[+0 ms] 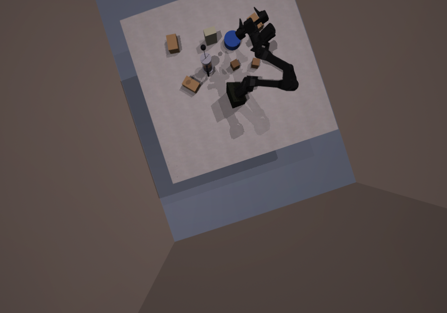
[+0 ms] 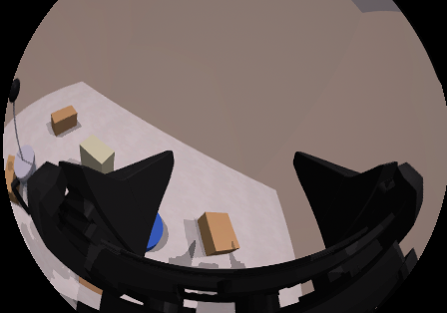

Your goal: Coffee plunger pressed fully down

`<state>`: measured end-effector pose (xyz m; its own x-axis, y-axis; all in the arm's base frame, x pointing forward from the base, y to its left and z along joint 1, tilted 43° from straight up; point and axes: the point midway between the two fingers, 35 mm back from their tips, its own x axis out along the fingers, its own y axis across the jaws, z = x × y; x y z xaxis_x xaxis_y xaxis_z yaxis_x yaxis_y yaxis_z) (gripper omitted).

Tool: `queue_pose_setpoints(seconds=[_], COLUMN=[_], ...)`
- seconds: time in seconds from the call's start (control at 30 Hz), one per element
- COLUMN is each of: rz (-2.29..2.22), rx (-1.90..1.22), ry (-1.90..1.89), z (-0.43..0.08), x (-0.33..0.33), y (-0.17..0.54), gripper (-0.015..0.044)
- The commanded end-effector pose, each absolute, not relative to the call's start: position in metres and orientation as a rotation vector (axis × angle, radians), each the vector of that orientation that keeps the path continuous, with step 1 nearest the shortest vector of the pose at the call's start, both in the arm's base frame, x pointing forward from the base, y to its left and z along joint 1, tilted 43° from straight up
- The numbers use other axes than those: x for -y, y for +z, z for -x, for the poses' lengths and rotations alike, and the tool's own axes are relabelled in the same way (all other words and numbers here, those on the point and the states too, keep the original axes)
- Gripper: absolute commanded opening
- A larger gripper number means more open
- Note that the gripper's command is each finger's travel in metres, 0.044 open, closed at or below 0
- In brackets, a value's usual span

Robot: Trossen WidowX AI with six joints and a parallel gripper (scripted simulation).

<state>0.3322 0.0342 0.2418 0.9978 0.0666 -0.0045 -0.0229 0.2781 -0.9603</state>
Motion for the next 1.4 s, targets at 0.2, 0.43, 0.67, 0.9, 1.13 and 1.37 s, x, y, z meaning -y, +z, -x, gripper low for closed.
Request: queue_pose_setpoints(seconds=[0.2, 0.43, 0.67, 0.9, 1.13, 1.37], rz=[0.902, 0.839, 0.856, 0.864, 0.865, 0.865], rx=[-0.352, -0.522, -0.567, -0.557, -0.555, -0.556], ry=[0.346, 0.368, 0.332, 0.322, 0.323, 0.325], z=[-0.317, -0.271, -0.211, -0.199, -0.204, -0.207], x=[-0.154, -0.212, -0.254, -0.253, -0.222, -0.223], y=[0.156, 0.122, 0.103, 0.090, 0.057, 0.055], gripper=[0.0440, 0.0440, 0.0440, 0.0440, 0.0440, 0.0440])
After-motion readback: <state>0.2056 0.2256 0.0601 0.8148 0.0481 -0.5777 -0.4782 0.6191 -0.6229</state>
